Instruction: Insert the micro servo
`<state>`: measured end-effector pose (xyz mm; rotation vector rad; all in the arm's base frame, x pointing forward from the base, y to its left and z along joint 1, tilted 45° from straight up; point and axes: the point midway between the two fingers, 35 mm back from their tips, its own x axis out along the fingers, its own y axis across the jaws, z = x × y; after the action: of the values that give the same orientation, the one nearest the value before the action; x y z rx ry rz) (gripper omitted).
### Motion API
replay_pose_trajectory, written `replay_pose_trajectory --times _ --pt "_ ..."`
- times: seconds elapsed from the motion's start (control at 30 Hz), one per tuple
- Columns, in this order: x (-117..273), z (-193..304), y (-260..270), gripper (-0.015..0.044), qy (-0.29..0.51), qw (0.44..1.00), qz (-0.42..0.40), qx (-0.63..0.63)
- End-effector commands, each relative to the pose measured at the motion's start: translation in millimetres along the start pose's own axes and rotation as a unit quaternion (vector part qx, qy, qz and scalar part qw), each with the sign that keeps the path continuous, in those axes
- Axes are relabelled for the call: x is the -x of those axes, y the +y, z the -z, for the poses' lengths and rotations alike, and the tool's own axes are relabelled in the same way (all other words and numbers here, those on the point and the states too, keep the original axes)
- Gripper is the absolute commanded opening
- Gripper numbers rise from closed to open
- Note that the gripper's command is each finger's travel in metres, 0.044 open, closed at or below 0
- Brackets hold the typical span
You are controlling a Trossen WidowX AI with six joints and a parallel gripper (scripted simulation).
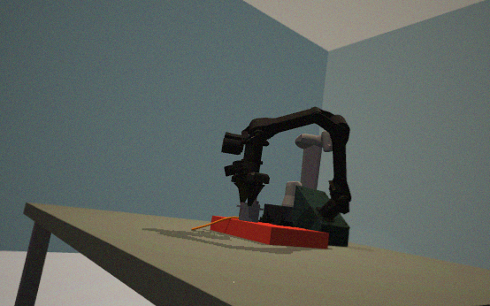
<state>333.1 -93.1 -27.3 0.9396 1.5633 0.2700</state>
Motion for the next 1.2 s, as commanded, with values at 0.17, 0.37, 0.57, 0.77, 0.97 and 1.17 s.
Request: replay_pose_trajectory --times 0.17,0.37,0.57,0.77,0.97,1.17 --pt "-1 1 0 0.0112 0.001 1.000 -0.002 -0.004" --pt "4 0 0 0.0013 0.001 1.000 -0.002 -0.004" --pt "28 8 1 0.0000 0.001 1.000 -0.001 -0.004" --pt "29 10 2 0.0000 0.001 1.000 -0.001 -0.004" --pt "29 18 0 0.0000 0.001 1.000 -0.001 -0.004" --pt "29 38 -6 0.0000 0.002 1.000 -0.001 -0.005"
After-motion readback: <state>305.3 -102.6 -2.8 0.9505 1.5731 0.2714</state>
